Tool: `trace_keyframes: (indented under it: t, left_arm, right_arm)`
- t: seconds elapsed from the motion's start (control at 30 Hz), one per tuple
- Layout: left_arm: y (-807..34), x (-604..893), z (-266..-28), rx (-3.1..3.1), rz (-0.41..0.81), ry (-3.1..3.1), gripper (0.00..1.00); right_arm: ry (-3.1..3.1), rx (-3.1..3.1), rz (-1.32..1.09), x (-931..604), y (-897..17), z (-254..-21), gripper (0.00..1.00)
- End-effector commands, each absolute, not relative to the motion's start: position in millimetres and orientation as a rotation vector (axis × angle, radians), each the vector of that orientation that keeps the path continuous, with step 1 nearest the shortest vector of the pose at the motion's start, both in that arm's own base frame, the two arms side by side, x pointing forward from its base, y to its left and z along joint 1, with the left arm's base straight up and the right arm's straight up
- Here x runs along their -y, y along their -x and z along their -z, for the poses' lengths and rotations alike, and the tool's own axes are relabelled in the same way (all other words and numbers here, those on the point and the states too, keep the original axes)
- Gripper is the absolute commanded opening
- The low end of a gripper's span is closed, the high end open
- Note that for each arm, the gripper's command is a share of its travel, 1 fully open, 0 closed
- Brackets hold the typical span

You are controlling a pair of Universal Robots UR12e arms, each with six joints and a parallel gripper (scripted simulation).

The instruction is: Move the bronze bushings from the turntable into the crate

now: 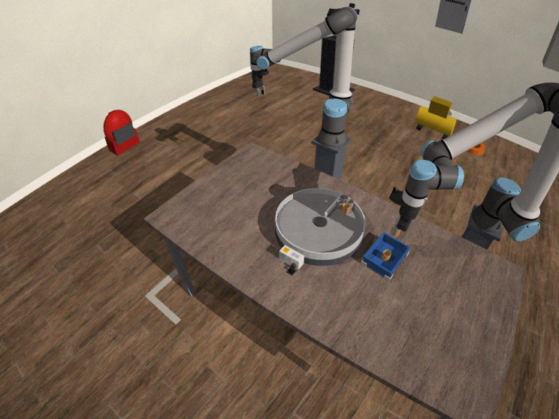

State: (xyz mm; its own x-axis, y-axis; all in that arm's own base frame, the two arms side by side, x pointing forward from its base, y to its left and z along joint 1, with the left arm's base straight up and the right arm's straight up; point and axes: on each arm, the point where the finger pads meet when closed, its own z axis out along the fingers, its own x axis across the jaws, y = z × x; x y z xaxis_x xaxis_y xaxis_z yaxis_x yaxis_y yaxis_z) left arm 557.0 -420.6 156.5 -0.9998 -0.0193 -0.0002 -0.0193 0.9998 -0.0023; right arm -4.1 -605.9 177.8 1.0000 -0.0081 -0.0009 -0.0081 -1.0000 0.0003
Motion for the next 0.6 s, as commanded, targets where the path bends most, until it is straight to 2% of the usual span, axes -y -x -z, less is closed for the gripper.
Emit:
trace_keyframes:
  t: [0.0, 0.57]
  left_arm:
    - [-559.7, 407.9, -157.0, -3.141, 0.007, 0.013, 0.00]
    - [-560.1, 410.0, -158.1, -3.140, 0.009, 0.010, 0.00]
  right_arm:
    - [-3.141, 0.013, 0.000, 604.0, 5.1, -177.0, 1.00]
    - [-3.141, 0.013, 0.000, 604.0, 5.1, -177.0, 1.00]
